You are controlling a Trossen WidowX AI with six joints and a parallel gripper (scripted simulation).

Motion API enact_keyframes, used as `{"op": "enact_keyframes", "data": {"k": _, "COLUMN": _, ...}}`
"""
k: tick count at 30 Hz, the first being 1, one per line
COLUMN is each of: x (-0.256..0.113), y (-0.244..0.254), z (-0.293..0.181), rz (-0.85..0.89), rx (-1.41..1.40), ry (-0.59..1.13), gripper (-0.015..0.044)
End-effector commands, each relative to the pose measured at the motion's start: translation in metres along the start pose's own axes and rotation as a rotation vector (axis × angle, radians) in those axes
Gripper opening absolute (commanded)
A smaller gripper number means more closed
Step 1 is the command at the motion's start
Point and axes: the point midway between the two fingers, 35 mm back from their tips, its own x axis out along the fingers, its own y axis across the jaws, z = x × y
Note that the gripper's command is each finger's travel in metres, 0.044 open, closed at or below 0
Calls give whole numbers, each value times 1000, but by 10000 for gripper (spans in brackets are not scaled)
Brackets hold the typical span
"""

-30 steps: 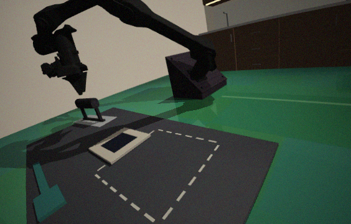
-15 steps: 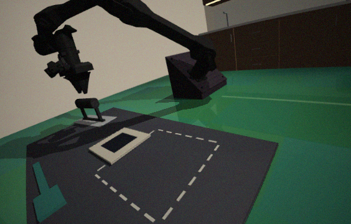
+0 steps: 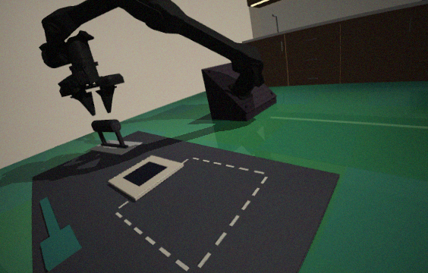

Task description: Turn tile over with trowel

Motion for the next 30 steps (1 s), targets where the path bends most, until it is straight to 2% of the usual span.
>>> {"op": "enact_keyframes", "data": {"k": 1, "x": 0, "y": 0, "z": 1, "rz": 3, "rx": -113, "ry": -5, "gripper": 270}}
{"op": "enact_keyframes", "data": {"k": 30, "x": 2, "y": 1, "z": -1, "rz": 5, "rx": -1090, "ry": -18, "gripper": 270}}
